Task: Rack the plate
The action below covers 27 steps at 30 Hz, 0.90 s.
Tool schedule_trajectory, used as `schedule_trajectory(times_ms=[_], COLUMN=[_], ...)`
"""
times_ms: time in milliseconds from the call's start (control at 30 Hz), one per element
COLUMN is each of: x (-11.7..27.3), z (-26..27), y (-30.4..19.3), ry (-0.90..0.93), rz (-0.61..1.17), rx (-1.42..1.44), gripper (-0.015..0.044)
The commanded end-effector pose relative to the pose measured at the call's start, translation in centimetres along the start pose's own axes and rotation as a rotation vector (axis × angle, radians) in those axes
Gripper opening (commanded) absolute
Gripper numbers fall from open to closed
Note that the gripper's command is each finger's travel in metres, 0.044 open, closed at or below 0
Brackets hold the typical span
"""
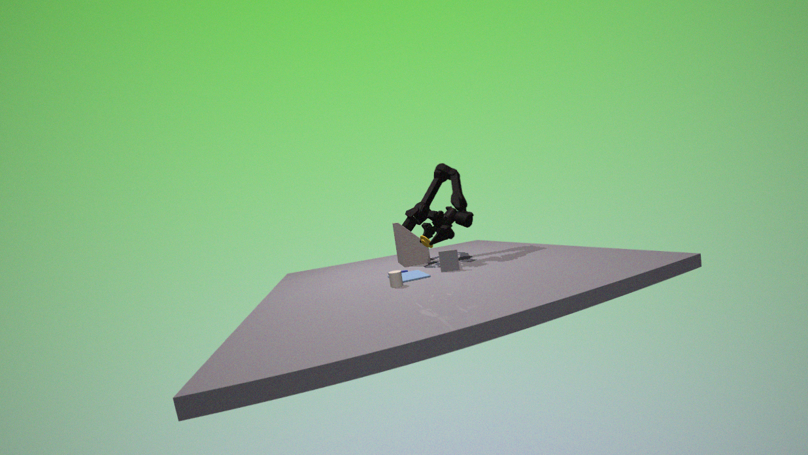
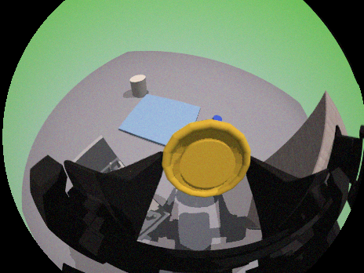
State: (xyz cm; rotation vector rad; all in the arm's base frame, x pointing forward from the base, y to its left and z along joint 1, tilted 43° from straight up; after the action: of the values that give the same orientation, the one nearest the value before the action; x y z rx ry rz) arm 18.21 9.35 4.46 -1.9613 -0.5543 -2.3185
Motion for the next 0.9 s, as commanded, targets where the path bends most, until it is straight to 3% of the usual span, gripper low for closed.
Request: schedule_trajectory(times_ms=[0, 867], x=[-0.3, 0.6], z=[0.0, 0.4], y=[-0.3, -3.7], ry=[0.042, 0.483], rz=[-0.060, -0.350], rx=[0.031, 0.191], gripper=[0.0000, 0.0000])
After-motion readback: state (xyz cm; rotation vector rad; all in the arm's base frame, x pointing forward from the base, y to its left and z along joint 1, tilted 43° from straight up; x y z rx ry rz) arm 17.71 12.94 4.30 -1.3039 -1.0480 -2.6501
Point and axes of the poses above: the point midway between the two fingers, 35 mm back from their tips, its own x axis back along the fingers, its own z axis across the jaws, y = z × x, the point moved 3 cm from there along x, back along the fingers, and after that the axes turned 2 degrees about -x, right-handed, at the moved point
